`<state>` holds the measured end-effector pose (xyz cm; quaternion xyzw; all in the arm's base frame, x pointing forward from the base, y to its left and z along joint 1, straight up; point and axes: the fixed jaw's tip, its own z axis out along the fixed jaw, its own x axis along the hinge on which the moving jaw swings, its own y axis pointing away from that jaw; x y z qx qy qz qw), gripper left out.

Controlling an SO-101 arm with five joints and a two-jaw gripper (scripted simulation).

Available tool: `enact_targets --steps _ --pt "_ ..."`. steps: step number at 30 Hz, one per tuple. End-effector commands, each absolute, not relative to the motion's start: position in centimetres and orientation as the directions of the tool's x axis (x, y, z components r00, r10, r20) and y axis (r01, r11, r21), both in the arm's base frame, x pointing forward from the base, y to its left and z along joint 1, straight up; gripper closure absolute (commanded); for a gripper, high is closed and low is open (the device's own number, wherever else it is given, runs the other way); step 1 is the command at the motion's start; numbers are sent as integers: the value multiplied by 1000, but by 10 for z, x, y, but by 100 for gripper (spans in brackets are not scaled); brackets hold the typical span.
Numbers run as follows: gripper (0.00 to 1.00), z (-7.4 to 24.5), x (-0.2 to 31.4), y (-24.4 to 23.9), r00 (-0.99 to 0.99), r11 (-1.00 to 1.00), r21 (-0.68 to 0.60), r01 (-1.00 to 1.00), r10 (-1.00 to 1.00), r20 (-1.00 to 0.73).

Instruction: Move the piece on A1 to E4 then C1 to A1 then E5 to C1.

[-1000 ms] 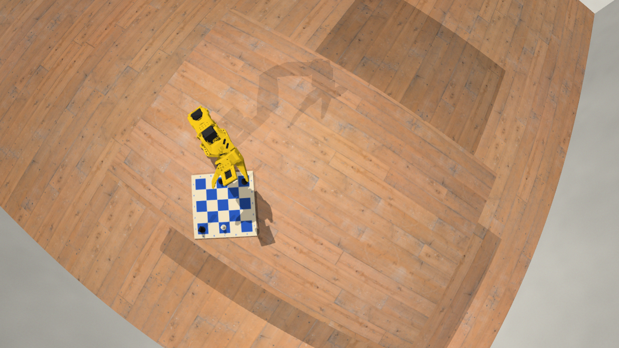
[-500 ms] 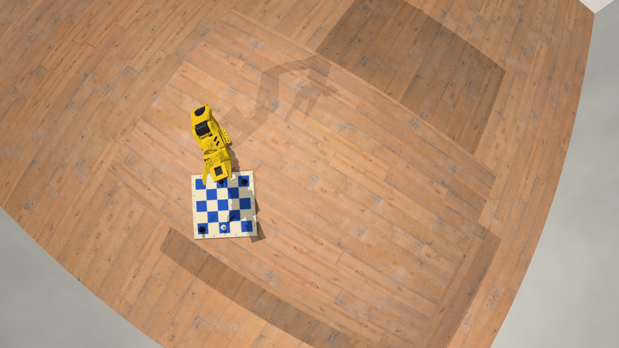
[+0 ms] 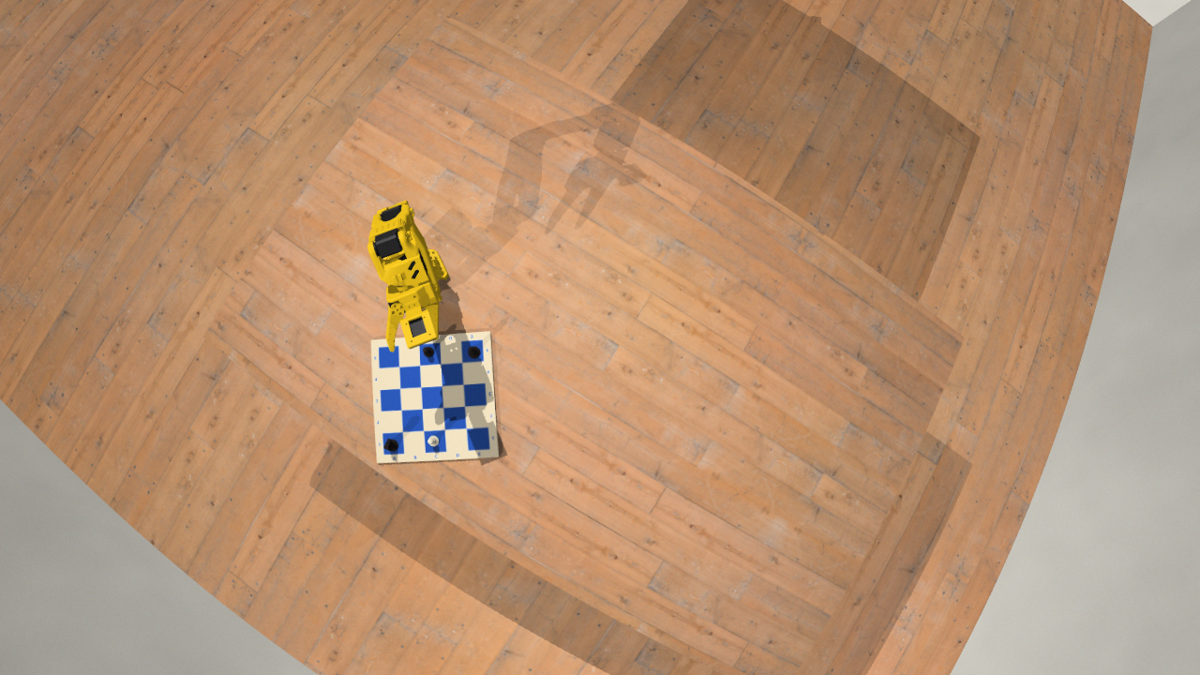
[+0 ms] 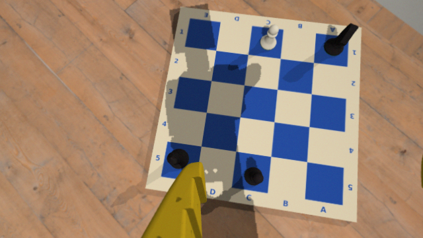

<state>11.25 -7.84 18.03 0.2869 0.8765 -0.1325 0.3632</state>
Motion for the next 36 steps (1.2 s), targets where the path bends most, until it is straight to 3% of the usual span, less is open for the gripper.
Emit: enact_targets --steps 1,27,36 --pt "60 182 111 -78 -568 798 -29 601 402 -718" --pt "60 182 111 -79 -569 798 -29 602 404 -716" --pt "66 188 124 -94 -598 784 -25 621 452 -662"
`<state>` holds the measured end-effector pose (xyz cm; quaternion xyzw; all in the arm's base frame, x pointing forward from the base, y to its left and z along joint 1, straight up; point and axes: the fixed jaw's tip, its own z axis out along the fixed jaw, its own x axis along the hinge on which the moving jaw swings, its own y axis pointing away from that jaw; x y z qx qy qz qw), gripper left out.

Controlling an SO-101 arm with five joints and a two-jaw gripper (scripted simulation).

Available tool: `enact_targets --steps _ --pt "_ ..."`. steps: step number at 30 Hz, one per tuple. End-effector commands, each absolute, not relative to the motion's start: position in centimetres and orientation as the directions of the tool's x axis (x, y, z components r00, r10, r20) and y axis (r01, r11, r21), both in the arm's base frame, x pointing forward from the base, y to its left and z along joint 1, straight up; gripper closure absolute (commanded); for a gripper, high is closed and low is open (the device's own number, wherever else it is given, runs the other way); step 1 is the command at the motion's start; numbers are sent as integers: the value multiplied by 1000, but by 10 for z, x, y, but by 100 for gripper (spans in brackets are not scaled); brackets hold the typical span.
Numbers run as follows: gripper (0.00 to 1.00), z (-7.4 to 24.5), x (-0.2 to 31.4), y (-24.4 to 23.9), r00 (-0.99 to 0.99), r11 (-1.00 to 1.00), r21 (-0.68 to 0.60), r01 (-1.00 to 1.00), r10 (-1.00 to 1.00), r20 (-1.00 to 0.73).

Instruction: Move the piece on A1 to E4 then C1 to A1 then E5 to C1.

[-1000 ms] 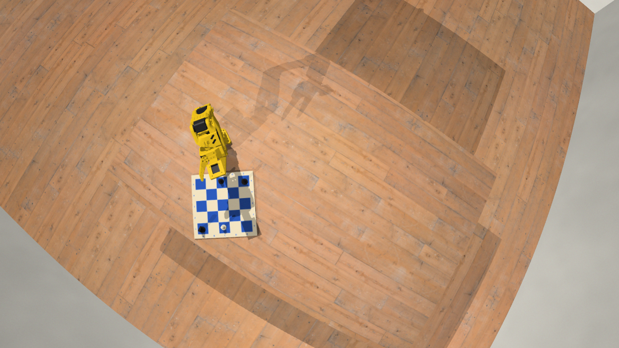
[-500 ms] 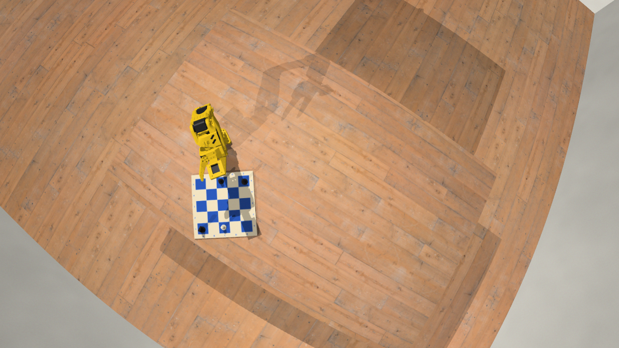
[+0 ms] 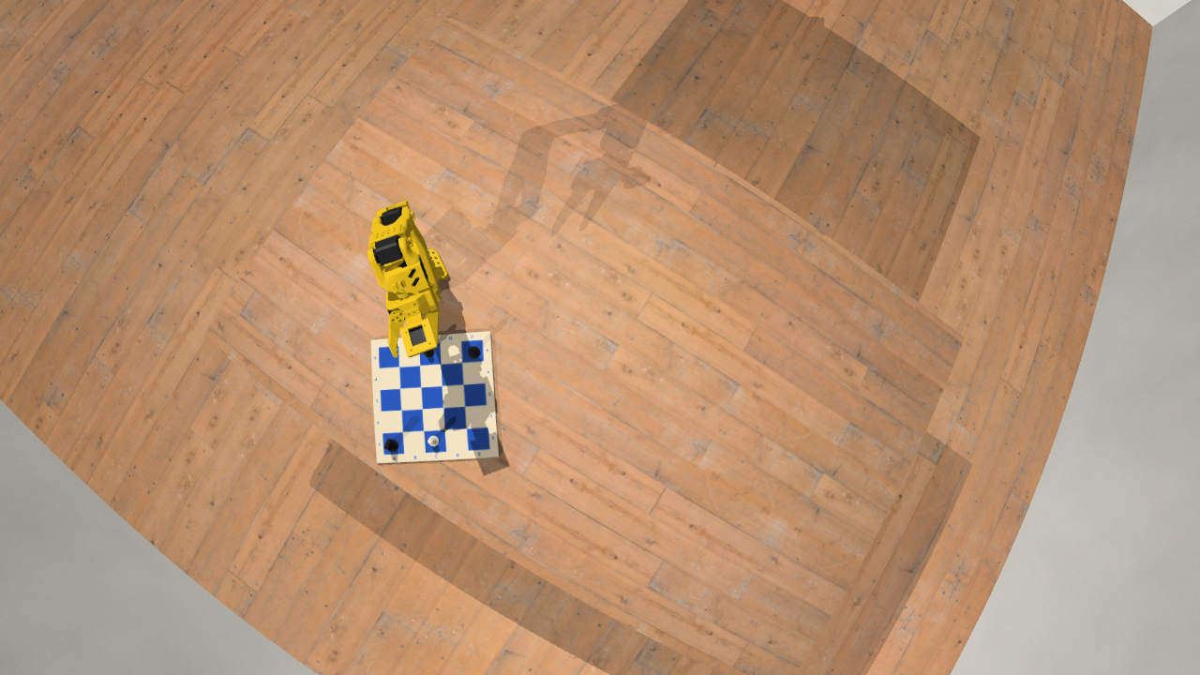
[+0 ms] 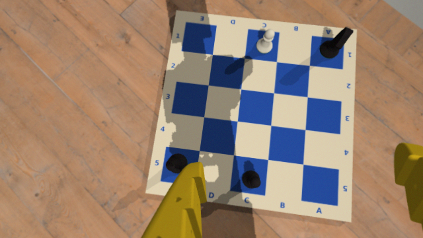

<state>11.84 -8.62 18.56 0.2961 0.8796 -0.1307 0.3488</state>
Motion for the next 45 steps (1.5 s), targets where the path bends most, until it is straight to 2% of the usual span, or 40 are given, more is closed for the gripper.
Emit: enact_targets --steps 1,3,10,18,20,26,32,45 --pt "68 189 126 -97 -603 781 -25 625 462 -650" --pt "68 189 126 -97 -603 781 -25 625 462 -650" --pt "78 183 153 -131 -639 753 -19 658 545 -543" --pt "91 148 181 -174 -660 717 -12 697 634 -402" --pt "91 148 181 -174 -660 717 -12 697 634 -402" --pt "98 120 190 -193 -662 698 -9 716 674 -328" --pt "100 108 192 -200 -661 691 -8 722 688 -300" --pt "100 107 192 -200 -661 691 -8 723 688 -298"
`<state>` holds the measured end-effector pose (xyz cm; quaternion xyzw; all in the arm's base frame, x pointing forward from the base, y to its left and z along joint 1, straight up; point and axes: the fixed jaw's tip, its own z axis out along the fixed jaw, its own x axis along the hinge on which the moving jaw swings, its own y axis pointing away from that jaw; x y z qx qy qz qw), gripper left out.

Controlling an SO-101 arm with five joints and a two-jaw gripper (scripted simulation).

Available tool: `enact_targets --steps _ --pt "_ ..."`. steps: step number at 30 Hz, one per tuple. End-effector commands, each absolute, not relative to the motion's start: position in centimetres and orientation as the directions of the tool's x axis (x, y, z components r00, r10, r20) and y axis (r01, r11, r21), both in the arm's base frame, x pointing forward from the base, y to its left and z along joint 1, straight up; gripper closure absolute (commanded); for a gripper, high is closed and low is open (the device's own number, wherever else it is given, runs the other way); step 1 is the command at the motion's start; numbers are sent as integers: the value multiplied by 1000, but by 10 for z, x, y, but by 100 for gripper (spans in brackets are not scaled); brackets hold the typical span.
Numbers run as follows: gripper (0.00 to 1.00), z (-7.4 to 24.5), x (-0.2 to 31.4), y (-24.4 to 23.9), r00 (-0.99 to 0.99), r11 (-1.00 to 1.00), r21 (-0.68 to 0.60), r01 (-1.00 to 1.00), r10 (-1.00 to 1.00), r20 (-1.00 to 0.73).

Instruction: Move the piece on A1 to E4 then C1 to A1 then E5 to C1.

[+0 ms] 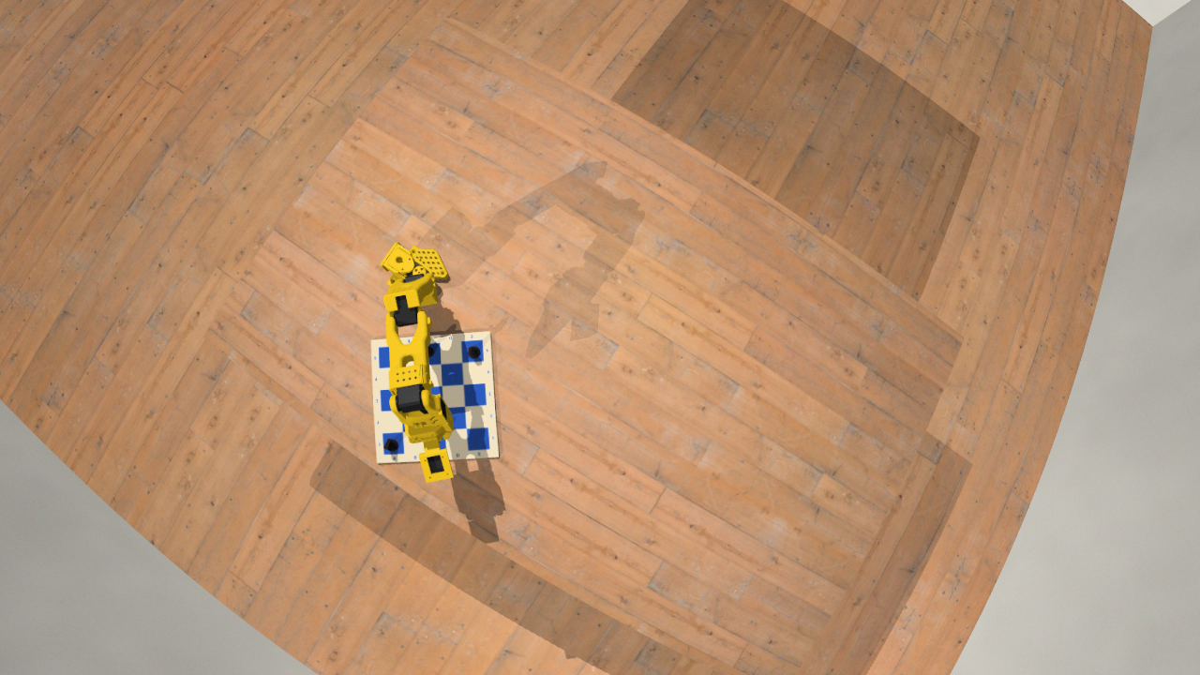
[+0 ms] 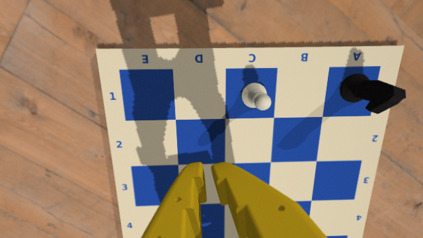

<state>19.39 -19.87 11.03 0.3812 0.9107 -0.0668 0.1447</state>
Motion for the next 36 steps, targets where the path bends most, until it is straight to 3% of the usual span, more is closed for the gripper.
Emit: enact_targets --steps 1,36 --pt "100 107 192 -200 -661 691 -8 723 688 -298" --pt "100 103 189 -200 -658 686 -8 728 695 -289"
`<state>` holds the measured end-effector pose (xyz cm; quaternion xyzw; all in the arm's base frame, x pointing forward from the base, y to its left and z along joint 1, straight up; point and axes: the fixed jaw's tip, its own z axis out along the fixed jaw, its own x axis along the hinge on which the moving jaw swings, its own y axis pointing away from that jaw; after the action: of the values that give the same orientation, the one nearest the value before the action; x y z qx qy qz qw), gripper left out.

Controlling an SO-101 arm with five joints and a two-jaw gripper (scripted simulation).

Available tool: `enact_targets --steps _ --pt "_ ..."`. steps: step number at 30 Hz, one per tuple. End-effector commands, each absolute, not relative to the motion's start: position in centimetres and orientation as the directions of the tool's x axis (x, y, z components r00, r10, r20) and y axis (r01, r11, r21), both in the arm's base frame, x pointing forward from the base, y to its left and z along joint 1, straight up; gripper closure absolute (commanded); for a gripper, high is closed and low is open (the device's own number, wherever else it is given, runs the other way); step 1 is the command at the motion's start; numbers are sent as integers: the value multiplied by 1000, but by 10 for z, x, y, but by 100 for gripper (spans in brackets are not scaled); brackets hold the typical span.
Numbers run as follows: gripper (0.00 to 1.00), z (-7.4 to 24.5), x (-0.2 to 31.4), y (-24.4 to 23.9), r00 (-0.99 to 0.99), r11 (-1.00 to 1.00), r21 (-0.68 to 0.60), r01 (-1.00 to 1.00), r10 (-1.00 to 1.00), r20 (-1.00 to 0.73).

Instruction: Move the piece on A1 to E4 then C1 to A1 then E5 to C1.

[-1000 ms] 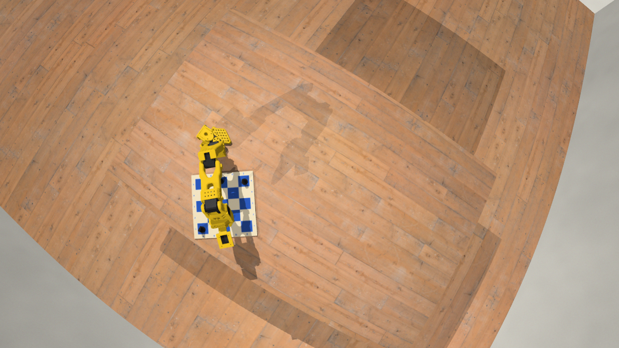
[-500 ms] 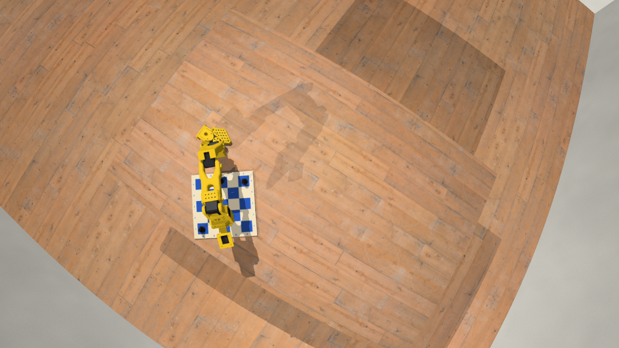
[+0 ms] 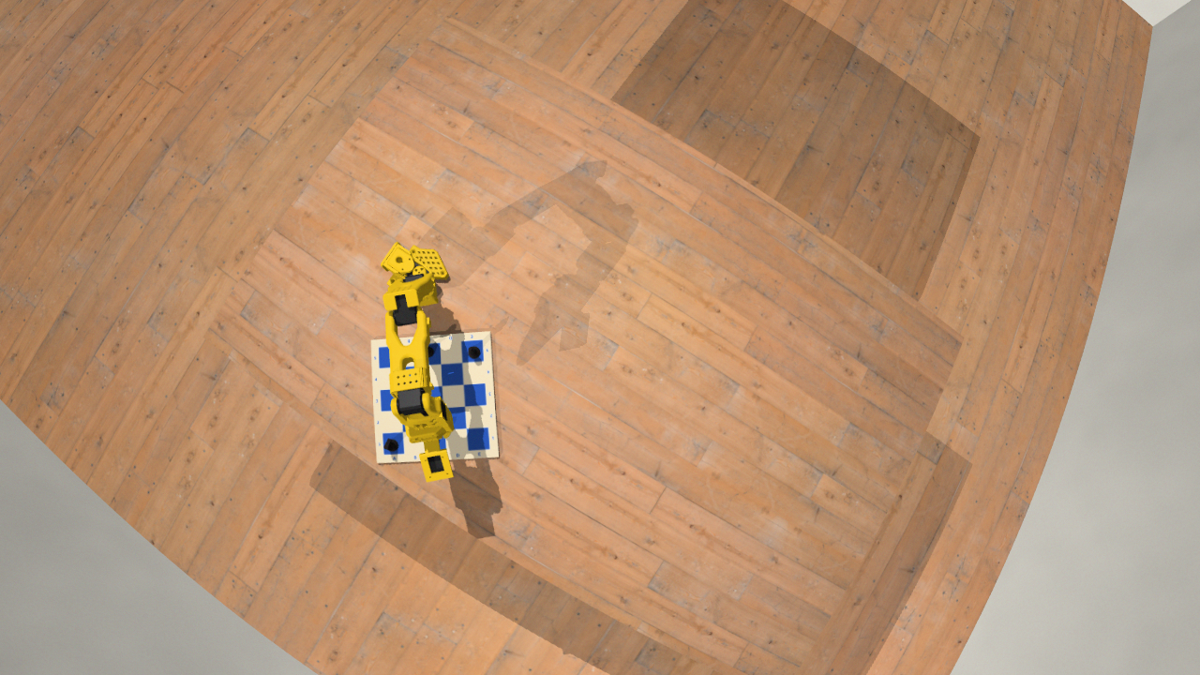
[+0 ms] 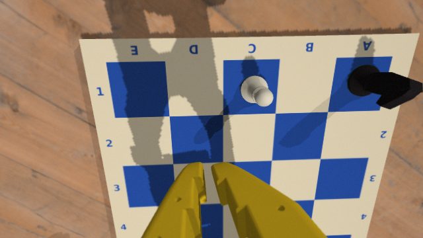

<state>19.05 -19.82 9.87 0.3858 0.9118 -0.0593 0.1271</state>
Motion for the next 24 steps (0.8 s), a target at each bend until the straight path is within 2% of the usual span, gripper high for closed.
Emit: enact_targets --steps 1,10,24 --pt "100 103 189 -200 -658 686 -8 728 695 -289" --pt "100 97 189 -200 -658 686 -8 728 695 -289" --pt "100 61 190 -201 -658 686 -8 728 695 -289"
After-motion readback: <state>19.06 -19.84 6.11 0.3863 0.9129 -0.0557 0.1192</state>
